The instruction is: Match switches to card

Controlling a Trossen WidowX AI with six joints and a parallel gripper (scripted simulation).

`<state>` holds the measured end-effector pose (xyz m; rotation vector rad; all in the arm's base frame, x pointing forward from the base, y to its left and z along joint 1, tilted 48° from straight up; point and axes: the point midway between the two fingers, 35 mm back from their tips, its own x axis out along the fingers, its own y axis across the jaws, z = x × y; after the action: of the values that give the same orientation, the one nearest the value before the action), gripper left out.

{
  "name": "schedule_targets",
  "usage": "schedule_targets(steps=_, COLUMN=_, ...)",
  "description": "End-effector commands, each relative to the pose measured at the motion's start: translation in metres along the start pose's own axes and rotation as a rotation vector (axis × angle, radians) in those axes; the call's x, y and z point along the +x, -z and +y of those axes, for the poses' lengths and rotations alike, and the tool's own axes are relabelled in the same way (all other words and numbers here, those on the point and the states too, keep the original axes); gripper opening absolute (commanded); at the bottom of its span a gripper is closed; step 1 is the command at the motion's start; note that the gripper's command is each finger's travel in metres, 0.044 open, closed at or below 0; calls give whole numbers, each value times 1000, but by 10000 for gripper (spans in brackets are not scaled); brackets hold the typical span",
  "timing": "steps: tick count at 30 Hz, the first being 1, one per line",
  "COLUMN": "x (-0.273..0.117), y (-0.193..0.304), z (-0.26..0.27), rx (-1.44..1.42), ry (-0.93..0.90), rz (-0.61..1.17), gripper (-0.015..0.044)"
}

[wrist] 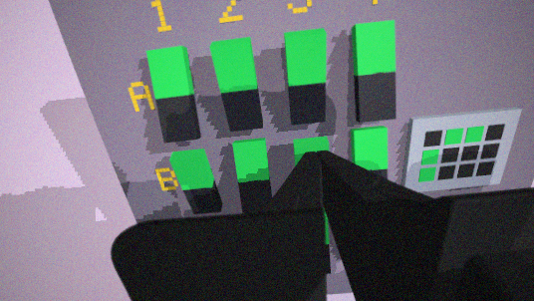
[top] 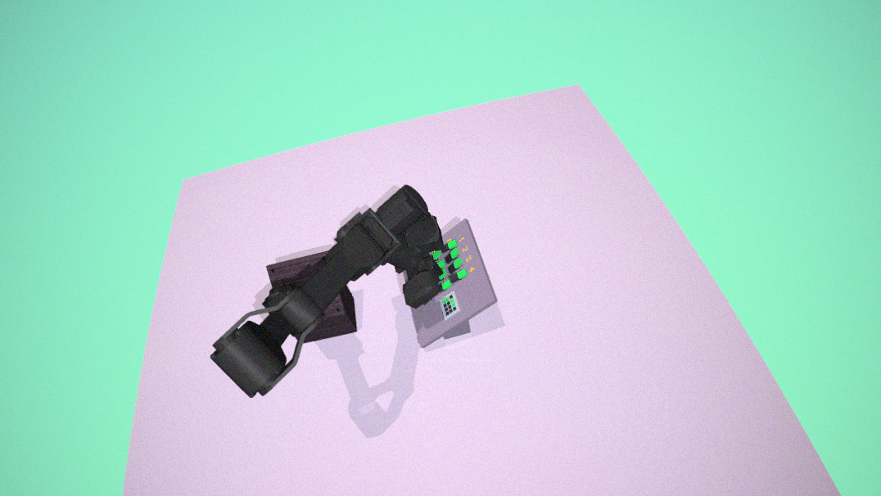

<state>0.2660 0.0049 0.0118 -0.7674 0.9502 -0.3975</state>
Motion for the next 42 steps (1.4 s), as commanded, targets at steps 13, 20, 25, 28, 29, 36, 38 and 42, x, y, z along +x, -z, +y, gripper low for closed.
schedule_targets(steps=13, x=1, y=0, z=1, rx=-3, ry=-6, rz=0, gripper=0)
schedule_targets(steps=20, x=2, y=0, z=1, rx=-3, ry=-6, rz=0, gripper=0)
schedule_targets(steps=25, x=3, y=0, z=1, rx=-3, ry=-6, rz=0, gripper=0)
schedule_targets(steps=28, x=3, y=0, z=1, rx=-3, ry=-6, rz=0, gripper=0)
schedule_targets(steps=29, x=4, y=0, z=1, rx=-3, ry=-6, rz=0, gripper=0)
schedule_targets(steps=36, x=4, y=0, z=1, rx=-3, ry=-6, rz=0, gripper=0)
schedule_targets(steps=38, x=5, y=0, z=1, rx=-3, ry=-6, rz=0, gripper=0)
schedule_targets(steps=42, x=5, y=0, z=1, rx=-3, ry=-6, rz=0, gripper=0)
